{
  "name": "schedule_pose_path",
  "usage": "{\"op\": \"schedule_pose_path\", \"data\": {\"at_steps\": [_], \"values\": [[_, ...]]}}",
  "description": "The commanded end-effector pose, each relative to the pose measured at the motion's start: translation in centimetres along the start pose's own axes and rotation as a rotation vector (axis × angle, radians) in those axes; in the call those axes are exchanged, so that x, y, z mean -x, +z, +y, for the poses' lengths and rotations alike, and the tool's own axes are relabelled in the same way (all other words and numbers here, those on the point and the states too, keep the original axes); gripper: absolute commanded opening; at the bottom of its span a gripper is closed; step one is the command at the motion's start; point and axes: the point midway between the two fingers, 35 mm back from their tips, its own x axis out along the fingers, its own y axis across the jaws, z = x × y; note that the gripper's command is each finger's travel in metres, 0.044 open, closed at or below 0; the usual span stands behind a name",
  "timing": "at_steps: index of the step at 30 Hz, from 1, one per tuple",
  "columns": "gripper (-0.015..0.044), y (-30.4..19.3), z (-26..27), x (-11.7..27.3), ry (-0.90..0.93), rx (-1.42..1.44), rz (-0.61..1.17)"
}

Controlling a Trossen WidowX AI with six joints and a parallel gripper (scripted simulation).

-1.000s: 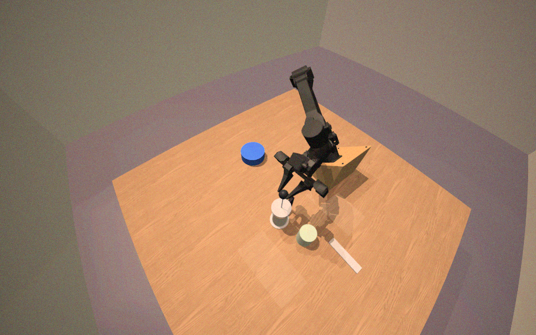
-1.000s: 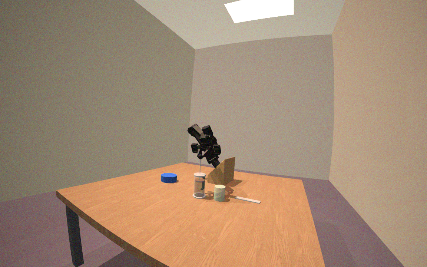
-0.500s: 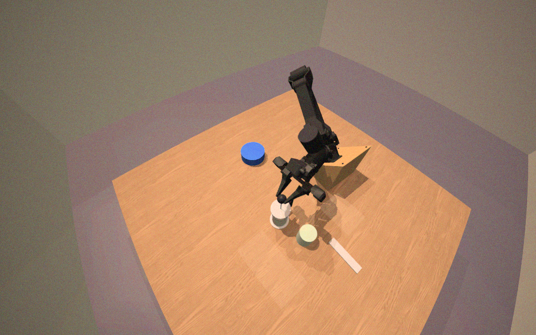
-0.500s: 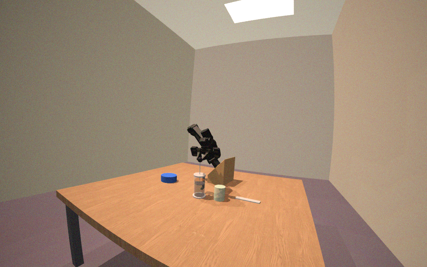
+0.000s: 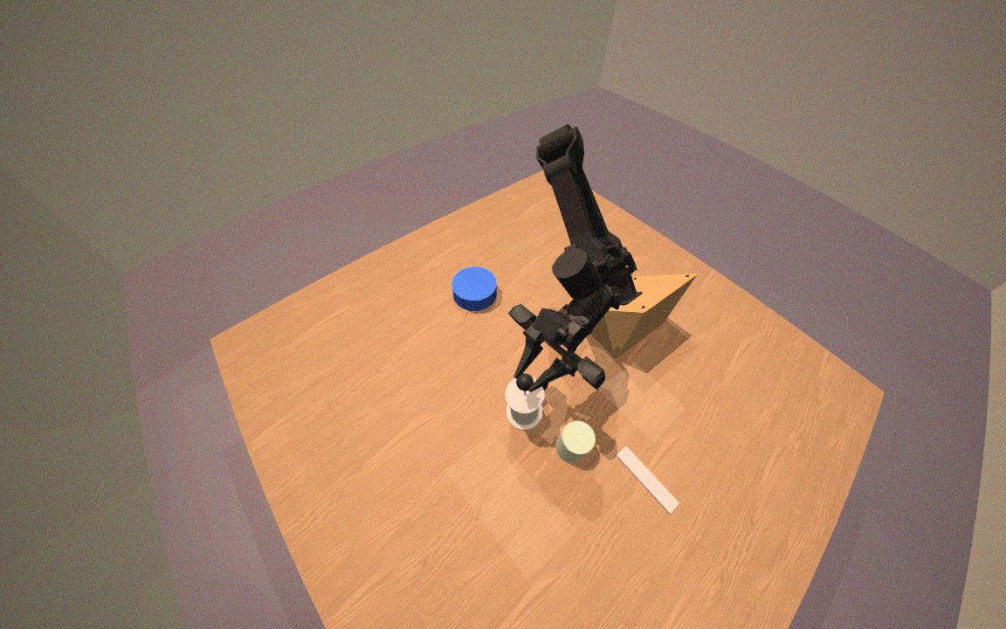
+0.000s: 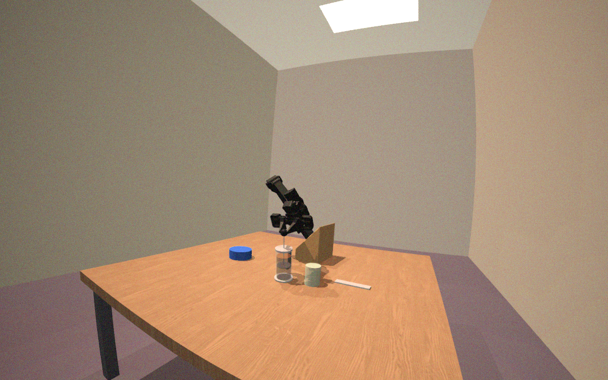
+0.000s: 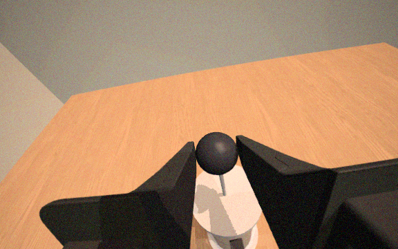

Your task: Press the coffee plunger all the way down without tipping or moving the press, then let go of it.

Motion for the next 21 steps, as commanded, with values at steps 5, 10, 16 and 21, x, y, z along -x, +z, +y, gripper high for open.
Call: {"op": "schedule_pose_path", "data": {"at_steps": [5, 10, 16, 21], "values": [[0.0122, -3.5, -0.2, -1.4, -0.009, 0.051, 0.077], [0.0122, -3.4, -0.2, -1.9, -0.009, 0.051, 0.076], [0.0122, -3.3, -0.1, -2.0, -0.01, 0.05, 0.076], [0.0122, -3.2, 0.0, -2.1, -0.01, 0.05, 0.076]]}}
